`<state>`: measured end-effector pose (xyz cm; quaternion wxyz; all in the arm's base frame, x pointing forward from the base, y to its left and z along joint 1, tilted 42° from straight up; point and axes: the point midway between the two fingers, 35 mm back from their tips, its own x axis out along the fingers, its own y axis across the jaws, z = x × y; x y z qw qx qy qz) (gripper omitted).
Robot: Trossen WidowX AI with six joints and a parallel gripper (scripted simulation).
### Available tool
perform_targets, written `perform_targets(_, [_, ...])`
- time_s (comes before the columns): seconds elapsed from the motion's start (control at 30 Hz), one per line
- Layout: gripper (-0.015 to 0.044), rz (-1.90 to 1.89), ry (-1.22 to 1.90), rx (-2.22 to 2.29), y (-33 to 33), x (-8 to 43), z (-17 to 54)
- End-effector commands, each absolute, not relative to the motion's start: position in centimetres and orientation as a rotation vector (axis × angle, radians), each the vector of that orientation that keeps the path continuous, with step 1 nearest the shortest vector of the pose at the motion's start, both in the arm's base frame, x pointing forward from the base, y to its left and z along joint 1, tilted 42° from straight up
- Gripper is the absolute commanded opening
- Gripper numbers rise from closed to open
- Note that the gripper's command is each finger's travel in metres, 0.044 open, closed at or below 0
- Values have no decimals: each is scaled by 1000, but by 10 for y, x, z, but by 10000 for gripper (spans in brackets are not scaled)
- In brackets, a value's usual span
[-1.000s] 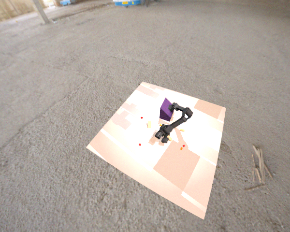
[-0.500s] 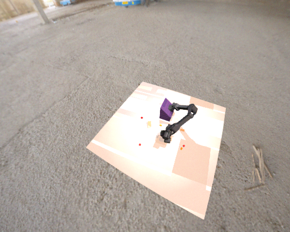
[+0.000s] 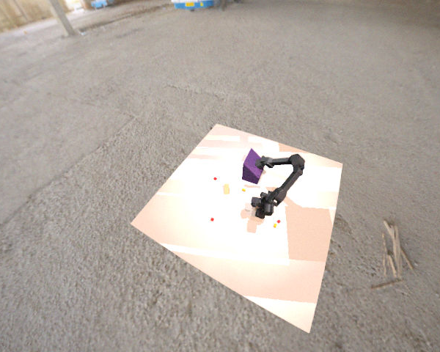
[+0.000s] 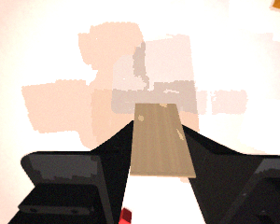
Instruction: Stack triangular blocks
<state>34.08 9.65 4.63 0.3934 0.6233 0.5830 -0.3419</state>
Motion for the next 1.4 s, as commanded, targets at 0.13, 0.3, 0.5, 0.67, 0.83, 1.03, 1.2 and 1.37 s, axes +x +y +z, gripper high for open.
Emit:
perform_targets(0.13, [0, -987, 1334, 1456, 106, 340, 59])
perform_targets(0.3, [0, -1062, 1241, 1369, 113, 339, 65])
perform_targets(0.5, [0, -1146, 1127, 1262, 122, 339, 71])
perform_targets(0.67, [0, -1210, 1030, 1171, 130, 339, 75])
perform_targets(0.83, [105, -1185, 1060, 1207, 127, 339, 77])
perform_targets(1.03, [263, -1185, 1060, 1207, 127, 339, 77])
perform_targets(1.2, [394, -1185, 1060, 1207, 127, 339, 77])
perform_targets(1.37, [440, -1185, 1060, 1207, 127, 339, 77])
